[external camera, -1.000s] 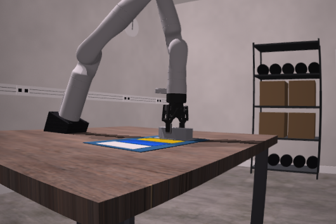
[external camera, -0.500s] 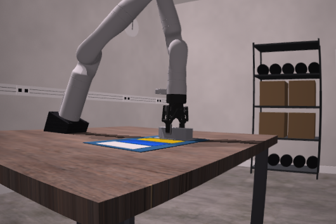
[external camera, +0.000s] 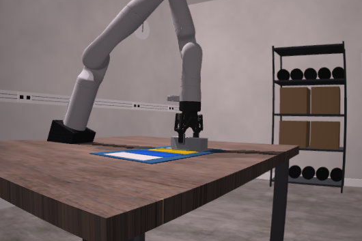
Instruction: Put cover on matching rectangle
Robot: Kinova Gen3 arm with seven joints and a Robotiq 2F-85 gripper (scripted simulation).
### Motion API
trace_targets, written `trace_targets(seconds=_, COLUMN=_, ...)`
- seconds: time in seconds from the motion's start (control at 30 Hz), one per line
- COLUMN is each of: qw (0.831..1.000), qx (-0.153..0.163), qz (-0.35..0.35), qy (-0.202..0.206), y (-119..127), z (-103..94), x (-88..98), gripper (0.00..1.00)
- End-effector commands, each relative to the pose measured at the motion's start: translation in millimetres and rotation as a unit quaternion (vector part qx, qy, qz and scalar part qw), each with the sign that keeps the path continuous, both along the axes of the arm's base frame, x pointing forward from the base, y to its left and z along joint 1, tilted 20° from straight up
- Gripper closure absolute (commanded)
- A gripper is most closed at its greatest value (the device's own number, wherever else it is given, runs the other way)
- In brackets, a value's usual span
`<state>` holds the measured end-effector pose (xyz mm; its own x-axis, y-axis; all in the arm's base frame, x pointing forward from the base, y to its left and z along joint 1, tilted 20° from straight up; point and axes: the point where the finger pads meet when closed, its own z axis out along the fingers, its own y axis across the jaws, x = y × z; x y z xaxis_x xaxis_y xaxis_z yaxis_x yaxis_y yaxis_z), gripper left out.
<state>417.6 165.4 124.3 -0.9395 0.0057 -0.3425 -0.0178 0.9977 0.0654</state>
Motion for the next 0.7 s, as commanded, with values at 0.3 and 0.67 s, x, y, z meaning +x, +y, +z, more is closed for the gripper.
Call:
trace_targets(seconds=0.3, qw=1.000, qx=0.000, qz=0.000, qy=-0.001, y=0.2, z=0.6, x=0.2, gripper=0.00)
trace_targets(seconds=0.67, qw=1.000, qx=0.000, qz=0.000, qy=-0.001, y=0.2, z=0.6, x=0.2, gripper=0.27)
